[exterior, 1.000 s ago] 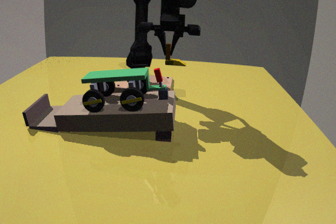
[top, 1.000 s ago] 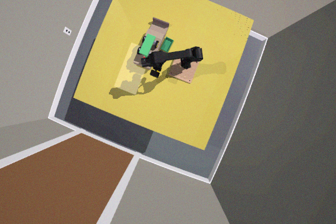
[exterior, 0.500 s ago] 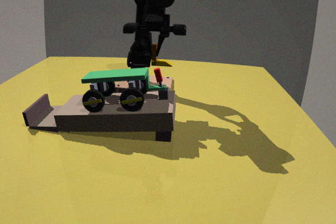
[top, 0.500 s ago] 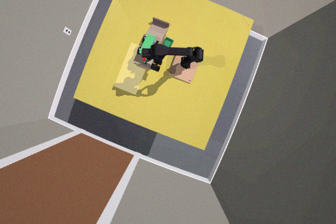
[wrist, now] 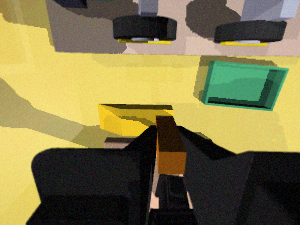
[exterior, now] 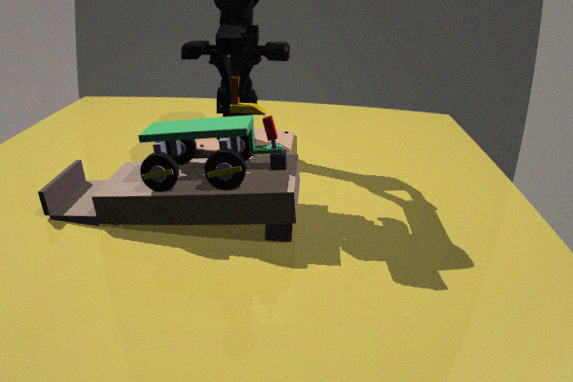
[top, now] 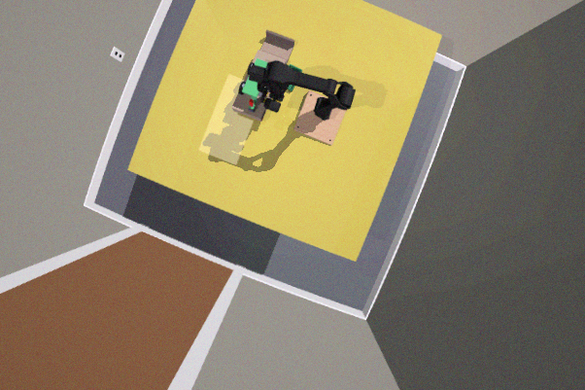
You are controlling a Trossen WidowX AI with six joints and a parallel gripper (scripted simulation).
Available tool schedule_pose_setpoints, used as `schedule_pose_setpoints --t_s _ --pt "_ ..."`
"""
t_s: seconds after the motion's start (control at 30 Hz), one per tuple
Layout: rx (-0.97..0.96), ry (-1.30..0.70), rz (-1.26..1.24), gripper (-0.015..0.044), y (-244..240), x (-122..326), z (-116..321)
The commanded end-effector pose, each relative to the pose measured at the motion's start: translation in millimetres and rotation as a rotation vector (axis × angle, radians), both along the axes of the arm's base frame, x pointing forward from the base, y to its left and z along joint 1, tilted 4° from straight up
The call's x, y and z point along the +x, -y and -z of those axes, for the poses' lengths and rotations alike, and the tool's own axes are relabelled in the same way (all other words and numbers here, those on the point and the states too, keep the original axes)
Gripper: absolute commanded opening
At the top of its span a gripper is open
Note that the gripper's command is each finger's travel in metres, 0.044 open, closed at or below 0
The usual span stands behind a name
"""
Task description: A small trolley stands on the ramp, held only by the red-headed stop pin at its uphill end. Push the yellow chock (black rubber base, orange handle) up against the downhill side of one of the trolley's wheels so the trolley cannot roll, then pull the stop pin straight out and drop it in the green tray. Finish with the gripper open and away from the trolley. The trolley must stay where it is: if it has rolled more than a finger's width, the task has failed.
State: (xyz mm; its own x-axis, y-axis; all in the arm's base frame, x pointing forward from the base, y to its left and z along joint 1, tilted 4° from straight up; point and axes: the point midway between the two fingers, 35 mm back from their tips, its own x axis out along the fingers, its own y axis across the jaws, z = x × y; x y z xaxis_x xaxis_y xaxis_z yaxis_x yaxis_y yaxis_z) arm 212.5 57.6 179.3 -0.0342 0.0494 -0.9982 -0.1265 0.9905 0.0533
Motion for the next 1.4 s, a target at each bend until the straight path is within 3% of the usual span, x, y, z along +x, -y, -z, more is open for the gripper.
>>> schedule_pose_setpoints --t_s 0.0,1.37 --pt "-0.007 0.001 -0.003 0.0 15.2 5.7 2.3" --pt "-0.019 0.005 -0.002 0.0 156.8 54.8 23.4"
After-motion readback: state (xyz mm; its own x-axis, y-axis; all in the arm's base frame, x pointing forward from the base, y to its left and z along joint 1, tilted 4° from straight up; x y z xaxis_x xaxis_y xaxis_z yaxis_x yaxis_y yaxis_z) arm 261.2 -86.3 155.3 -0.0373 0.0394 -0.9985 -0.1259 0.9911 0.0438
